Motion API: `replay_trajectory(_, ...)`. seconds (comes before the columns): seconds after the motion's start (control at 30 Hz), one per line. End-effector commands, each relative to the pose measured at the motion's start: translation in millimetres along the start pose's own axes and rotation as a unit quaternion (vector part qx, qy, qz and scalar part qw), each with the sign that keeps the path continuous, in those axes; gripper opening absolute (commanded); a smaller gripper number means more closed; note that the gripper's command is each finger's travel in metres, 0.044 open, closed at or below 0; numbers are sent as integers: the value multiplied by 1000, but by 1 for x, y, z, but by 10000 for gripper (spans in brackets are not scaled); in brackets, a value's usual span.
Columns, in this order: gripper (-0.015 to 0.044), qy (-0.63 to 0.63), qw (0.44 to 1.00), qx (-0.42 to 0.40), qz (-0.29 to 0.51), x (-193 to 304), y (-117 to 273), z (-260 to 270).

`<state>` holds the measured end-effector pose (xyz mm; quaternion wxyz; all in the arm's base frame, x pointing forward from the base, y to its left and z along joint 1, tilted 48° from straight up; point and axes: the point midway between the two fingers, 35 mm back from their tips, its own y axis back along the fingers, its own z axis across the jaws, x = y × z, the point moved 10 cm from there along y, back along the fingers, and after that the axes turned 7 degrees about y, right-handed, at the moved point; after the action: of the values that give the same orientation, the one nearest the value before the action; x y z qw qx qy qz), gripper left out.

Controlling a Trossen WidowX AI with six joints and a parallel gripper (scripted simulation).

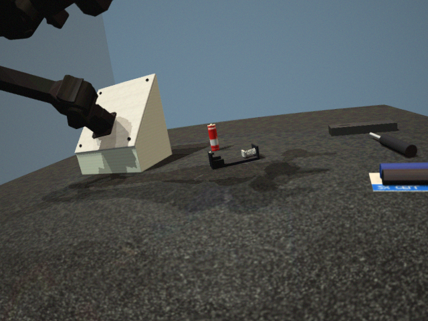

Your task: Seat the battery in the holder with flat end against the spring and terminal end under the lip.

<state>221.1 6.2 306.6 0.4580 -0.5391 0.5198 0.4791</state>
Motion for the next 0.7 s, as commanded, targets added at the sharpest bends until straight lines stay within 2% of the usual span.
replay_trajectory(0.0, 374, -1, 1000, -1, 3, 1, -1, 1)
replay_trajectory(0.07, 321, -10, 1000, -6, 26, 6, -7, 5)
replay_trajectory(0.23, 190, -33, 989, -19, 145, 34, -34, 27)
replay_trajectory(0.47, 6, 12, 922, -3, 387, 98, -69, 67)
replay_trajectory(0.67, 0, 114, 817, 24, 564, 155, -77, 103)
